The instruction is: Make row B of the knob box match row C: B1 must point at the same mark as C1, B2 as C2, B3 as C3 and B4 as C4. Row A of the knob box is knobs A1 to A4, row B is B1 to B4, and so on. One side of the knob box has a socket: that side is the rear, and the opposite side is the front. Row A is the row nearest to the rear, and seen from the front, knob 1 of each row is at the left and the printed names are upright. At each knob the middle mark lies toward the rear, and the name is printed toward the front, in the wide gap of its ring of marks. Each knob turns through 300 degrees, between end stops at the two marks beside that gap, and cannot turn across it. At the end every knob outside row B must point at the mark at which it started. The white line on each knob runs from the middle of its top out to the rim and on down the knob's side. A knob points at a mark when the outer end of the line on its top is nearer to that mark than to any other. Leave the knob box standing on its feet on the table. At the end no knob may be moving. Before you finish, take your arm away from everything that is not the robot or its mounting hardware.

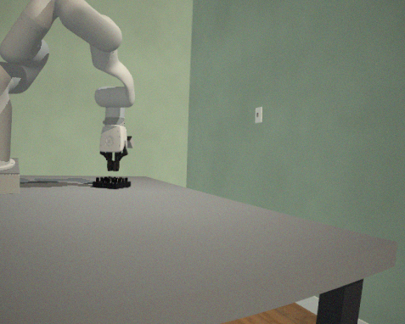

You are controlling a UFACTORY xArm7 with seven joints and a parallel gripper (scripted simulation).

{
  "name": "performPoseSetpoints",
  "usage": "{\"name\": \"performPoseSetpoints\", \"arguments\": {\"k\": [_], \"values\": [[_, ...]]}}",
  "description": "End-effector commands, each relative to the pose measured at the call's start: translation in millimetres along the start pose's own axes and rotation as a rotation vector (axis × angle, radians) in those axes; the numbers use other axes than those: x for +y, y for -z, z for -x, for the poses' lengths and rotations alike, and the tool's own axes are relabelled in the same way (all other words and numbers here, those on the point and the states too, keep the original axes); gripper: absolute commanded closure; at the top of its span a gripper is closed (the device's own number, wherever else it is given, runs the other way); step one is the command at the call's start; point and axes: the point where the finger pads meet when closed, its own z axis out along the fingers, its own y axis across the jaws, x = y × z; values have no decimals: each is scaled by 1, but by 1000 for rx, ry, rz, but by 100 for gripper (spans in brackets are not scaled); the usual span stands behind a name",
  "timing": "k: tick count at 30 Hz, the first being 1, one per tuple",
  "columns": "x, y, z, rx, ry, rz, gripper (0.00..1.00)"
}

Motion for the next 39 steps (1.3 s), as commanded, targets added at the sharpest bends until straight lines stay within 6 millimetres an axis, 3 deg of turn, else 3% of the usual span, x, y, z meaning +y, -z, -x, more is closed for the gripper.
{"name": "performPoseSetpoints", "arguments": {"k": [1, 13, 18, 39], "values": [[0, 2, -1, 4, 1, 2, 81], [-5, 6, -2, 3, 2, 2, 81], [-26, 20, -1, 1, 6, 3, 81], [-26, 20, -1, 1, 6, 3, 81]]}}
